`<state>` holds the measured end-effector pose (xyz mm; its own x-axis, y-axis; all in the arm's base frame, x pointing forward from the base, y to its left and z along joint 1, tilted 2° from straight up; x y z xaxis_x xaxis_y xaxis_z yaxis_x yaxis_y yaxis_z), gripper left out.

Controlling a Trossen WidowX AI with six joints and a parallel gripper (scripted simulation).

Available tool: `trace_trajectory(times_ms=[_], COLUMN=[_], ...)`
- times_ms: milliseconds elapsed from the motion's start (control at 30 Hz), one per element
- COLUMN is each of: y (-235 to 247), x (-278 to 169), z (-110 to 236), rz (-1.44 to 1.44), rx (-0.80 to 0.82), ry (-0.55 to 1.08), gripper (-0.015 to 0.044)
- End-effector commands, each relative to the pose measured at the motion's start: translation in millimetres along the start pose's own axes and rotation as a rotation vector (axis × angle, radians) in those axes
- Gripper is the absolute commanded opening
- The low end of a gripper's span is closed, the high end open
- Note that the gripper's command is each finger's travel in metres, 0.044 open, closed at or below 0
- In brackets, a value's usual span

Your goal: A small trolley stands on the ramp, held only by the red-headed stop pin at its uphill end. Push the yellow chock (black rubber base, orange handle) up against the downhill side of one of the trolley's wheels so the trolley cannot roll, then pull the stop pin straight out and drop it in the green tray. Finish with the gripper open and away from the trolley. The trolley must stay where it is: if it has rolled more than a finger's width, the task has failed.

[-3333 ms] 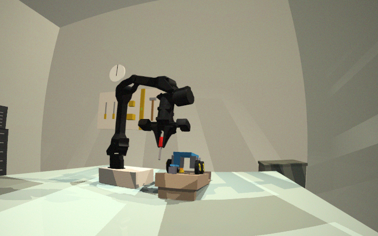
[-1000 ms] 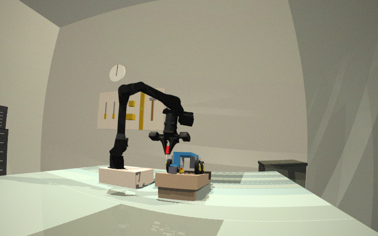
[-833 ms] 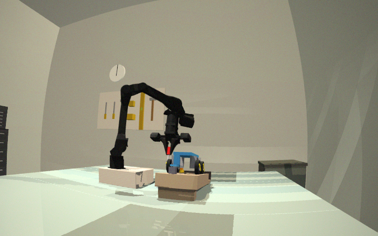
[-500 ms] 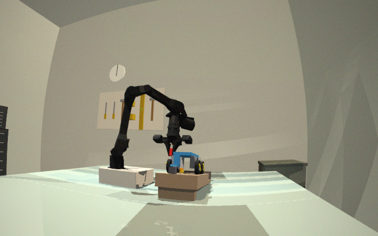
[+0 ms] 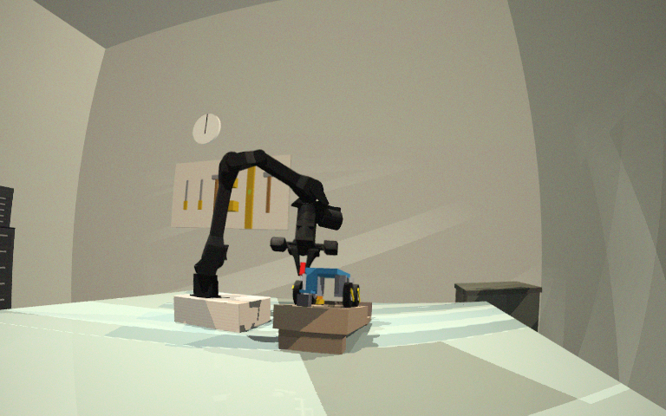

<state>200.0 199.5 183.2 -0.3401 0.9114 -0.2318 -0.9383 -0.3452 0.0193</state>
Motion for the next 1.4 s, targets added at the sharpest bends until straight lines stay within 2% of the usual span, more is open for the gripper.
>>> trace_trajectory(times_ms=[0, 1367], y=[2.2, 5.1], x=[-2.2, -27.2], z=[-0.6, -4.3], rz=[0.125, 1.380], rx=[-0.012, -0.198], ry=[-0.022, -0.176], gripper=[0.0000, 0.0000])
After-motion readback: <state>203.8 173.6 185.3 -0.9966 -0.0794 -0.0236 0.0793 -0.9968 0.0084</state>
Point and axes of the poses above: the point midway between the two fingers, 35 mm back from their tips, its own z axis back along the fingers, its own y axis across the jaws, x = y × z, the point moved 8 cm from there along z, back along the fingers, and after that the axes turned 1 degree about -z, right-handed, at the moved point
